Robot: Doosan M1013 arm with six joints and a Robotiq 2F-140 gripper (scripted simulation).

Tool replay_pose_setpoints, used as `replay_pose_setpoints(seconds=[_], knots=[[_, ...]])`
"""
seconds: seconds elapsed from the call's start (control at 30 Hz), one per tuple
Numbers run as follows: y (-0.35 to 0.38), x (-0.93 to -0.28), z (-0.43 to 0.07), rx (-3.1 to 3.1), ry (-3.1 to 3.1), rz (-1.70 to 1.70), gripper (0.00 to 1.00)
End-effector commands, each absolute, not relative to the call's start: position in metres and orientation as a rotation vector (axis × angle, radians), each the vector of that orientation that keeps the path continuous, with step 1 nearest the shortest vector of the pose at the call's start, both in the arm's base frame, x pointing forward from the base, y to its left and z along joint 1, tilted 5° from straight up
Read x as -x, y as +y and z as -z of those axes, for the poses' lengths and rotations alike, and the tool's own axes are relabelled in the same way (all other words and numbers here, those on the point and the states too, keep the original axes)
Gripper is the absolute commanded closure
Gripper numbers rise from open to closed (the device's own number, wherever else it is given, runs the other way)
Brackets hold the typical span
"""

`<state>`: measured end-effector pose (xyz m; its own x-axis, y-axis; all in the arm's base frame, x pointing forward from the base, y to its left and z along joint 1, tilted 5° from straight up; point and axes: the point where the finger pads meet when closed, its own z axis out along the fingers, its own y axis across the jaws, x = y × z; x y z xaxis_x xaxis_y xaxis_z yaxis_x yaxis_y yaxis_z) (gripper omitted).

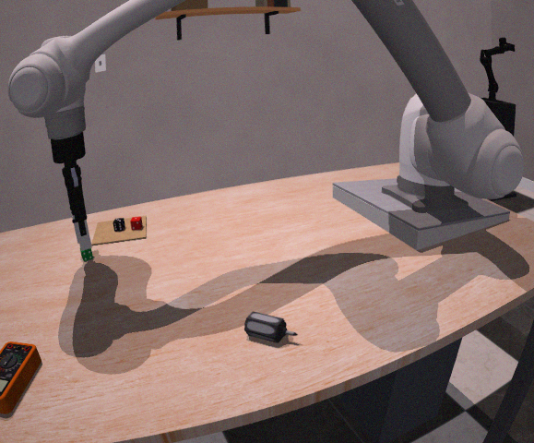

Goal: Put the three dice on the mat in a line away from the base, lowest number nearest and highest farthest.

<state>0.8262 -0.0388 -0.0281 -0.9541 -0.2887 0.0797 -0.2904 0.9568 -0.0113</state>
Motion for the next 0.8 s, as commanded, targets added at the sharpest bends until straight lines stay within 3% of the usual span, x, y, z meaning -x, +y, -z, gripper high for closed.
replay_pose_setpoints(seconds=[0.0, 0.77], knots=[[-0.0387, -0.8268, 0.0269, -0.449, -3.033, -0.035, 0.68], [-0.0388, -0.8265, 0.0308, -0.449, -3.033, -0.035, 0.68]])
